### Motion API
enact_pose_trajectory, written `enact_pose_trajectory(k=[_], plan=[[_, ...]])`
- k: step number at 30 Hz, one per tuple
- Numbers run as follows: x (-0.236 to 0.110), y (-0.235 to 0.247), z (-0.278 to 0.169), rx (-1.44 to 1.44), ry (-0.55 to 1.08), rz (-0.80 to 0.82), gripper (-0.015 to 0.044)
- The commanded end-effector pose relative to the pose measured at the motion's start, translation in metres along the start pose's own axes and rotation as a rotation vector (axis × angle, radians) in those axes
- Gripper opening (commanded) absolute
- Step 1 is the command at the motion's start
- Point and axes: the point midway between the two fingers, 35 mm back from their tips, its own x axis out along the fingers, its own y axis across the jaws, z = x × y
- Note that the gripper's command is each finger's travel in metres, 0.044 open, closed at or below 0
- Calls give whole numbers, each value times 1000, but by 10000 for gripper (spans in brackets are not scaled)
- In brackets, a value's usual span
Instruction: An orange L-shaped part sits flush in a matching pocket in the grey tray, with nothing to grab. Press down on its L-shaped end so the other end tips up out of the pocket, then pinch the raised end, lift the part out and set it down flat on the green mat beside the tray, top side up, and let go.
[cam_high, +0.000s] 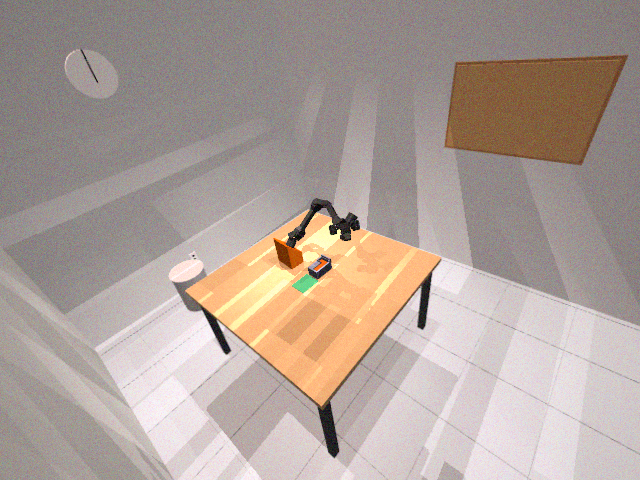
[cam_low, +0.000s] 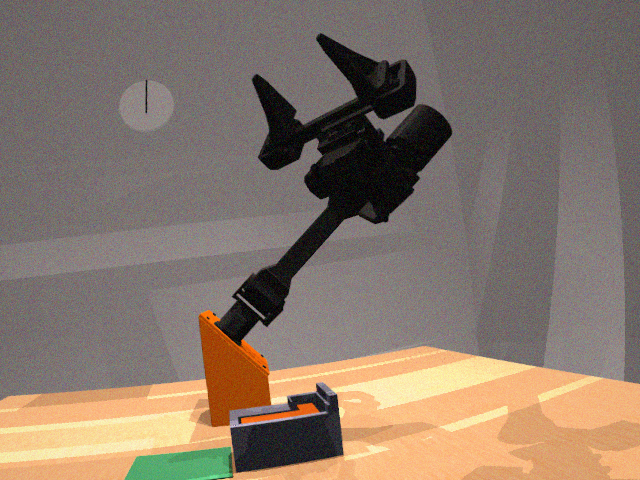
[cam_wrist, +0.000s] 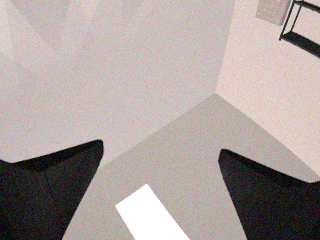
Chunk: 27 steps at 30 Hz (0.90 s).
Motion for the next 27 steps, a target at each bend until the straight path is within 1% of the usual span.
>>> enact_pose_trajectory(k=[1,4,7,8,9,12,17,22,27], plan=[[0,0,2,6,-13,-5,374],[-1,4,22,65,-137,-37,295],[-12,20,60,186,-383,-26,216],[-19,28,73,235,-477,1,190],[-27,37,86,289,-570,42,180],[-59,69,118,452,-833,240,180],[-99,102,137,605,-1027,516,180],[-147,134,144,761,-1157,892,180],[-202,161,136,911,-1185,1372,180]])
